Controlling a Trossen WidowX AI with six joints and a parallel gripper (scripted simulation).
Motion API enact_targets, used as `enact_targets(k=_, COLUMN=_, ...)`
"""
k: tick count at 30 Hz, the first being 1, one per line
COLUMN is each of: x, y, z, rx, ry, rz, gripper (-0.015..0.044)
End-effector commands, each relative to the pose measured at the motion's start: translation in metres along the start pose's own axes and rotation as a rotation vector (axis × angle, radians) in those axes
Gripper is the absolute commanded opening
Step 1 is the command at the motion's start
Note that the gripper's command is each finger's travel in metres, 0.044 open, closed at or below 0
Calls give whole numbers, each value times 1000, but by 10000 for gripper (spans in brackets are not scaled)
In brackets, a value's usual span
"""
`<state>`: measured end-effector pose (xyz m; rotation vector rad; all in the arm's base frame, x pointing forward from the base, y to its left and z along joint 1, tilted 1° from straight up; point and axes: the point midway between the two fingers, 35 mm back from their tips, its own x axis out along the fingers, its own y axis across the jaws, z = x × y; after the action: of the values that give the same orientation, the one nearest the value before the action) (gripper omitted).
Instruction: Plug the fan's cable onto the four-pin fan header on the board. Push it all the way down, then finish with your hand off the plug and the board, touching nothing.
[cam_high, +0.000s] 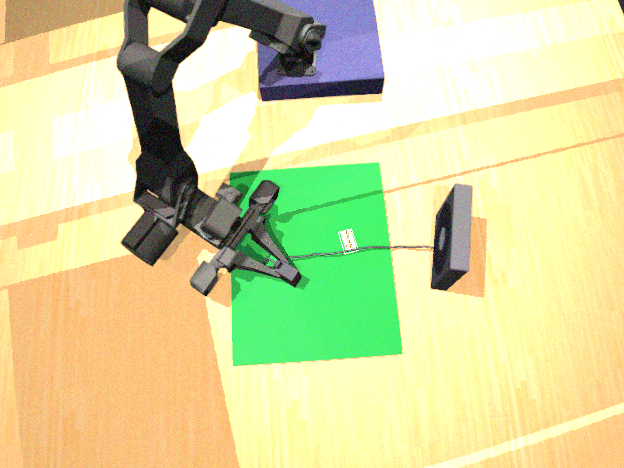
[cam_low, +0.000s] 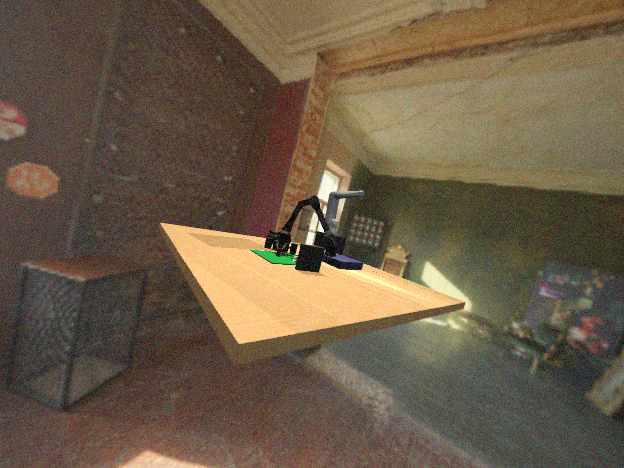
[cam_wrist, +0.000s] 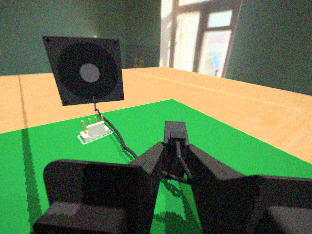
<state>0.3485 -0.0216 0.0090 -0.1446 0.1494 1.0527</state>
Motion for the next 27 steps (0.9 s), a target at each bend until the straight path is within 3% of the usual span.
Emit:
enact_targets(k=1, x=0, y=0, z=0, rx=1, ry=0, rz=0, gripper=0)
enact_targets(k=10, x=0, y=0, z=0, rx=1, ry=0, rz=0, gripper=0)
enact_targets(k=16, x=0, y=0, z=0, rx=0, ry=0, rz=0, gripper=140)
enact_targets(k=27, x=0, y=0, z=0, rx=0, ry=0, rz=0, gripper=140)
